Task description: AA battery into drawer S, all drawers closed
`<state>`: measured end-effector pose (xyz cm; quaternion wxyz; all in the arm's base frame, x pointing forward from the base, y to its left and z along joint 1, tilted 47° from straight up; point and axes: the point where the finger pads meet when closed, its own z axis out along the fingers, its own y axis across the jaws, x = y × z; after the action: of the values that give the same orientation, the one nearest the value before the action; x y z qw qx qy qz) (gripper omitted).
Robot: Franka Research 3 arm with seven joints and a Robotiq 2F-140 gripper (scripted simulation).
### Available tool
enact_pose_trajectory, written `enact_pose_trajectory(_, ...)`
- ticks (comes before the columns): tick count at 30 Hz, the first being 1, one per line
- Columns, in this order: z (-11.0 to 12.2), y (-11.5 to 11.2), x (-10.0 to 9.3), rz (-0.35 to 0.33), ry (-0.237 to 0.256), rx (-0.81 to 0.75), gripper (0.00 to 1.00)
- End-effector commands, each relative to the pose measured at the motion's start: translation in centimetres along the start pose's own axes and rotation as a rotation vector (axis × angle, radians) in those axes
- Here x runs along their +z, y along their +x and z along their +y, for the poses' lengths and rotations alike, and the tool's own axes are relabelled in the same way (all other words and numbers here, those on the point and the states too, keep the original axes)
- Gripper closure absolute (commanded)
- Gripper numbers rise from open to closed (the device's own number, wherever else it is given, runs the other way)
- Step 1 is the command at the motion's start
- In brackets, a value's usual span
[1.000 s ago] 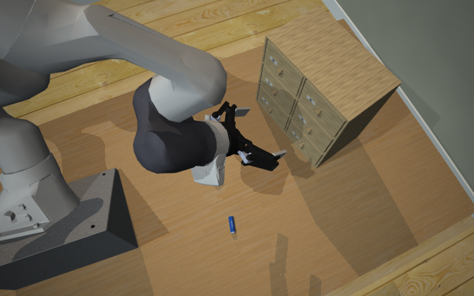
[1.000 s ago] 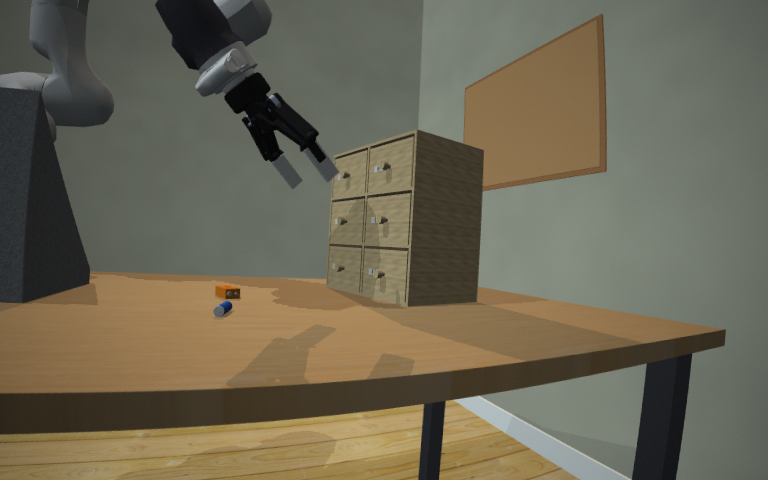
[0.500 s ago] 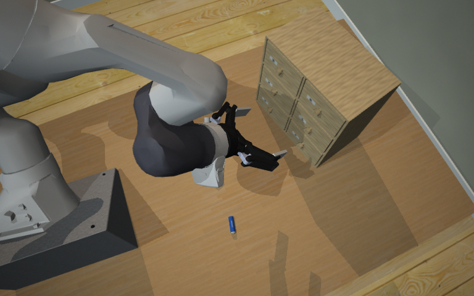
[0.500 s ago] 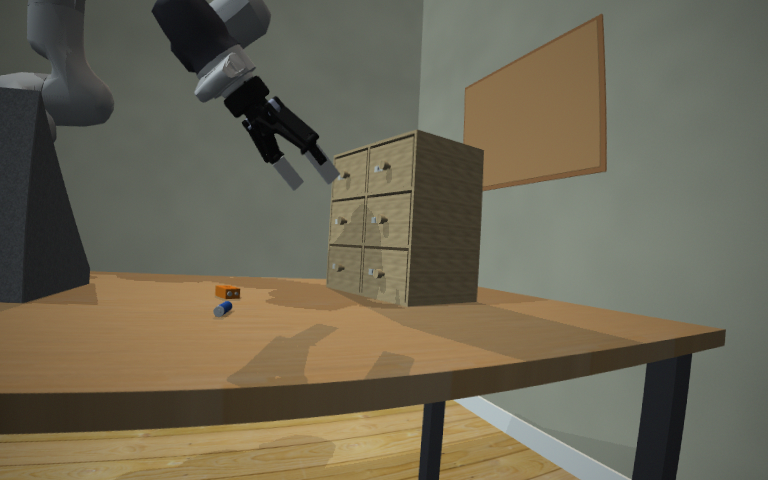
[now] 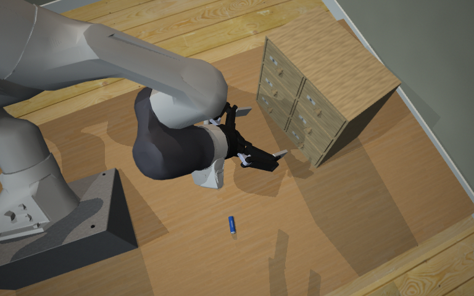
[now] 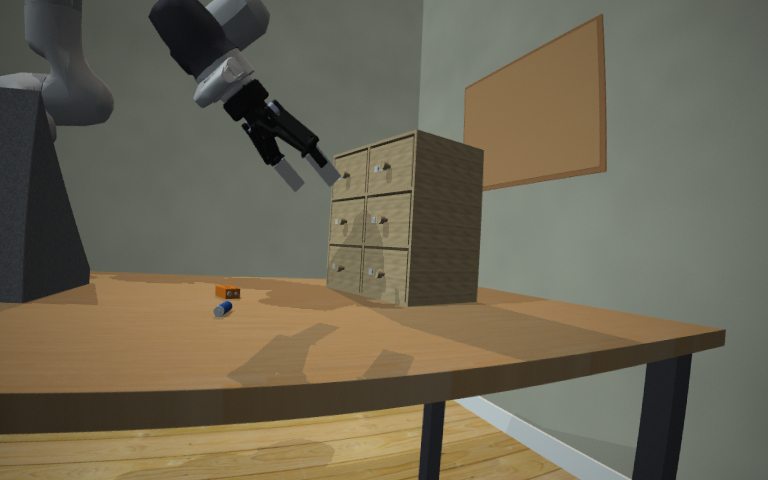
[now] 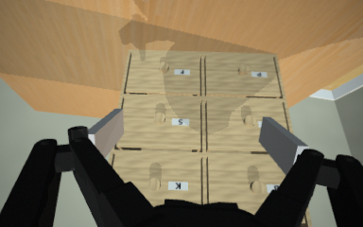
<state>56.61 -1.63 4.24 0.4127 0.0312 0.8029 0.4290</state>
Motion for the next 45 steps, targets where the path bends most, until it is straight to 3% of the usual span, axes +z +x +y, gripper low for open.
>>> enact_pose_trajectory(1,-0.12,0.00,-0.04,-0.003,0.007,-0.025,0.00)
enact_pose_trajectory(45,-0.11,0.05,0.59,-0.050,0.009,-0.023,0.00)
